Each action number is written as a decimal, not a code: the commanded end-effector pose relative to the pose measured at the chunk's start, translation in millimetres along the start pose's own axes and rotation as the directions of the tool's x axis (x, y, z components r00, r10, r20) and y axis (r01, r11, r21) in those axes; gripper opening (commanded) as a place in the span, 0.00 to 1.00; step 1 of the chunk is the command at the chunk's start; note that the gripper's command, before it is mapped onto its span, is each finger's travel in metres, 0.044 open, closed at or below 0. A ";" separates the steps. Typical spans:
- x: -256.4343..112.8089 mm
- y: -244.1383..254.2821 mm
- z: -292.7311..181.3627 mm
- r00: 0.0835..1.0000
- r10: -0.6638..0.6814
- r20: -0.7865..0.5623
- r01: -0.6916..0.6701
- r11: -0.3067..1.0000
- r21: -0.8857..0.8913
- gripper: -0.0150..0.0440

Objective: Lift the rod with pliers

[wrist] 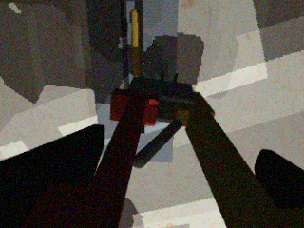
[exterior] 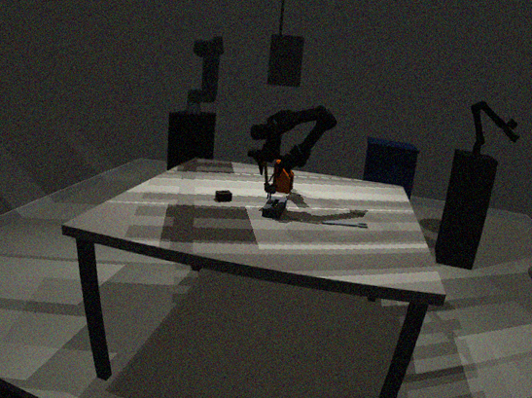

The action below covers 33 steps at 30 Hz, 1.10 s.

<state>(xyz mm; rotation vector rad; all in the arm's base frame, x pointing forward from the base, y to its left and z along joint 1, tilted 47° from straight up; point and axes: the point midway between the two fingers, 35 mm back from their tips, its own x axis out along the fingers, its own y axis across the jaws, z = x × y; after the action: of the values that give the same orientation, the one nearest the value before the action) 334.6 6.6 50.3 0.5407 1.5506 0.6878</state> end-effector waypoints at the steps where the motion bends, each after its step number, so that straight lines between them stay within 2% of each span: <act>1: -3.1 7.3 -0.7 1.000 0.004 0.014 -0.004 0.999 -0.033 0.79; 13: -1.3 27.1 -5.0 1.000 0.011 0.014 -0.009 0.993 -0.119 0.79; 33: -2.2 29.0 -2.2 1.000 0.010 0.017 -0.008 0.993 -0.122 0.79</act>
<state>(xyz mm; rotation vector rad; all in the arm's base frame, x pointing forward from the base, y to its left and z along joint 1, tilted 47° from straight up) 328.9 28.2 70.6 0.4553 1.4896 0.7802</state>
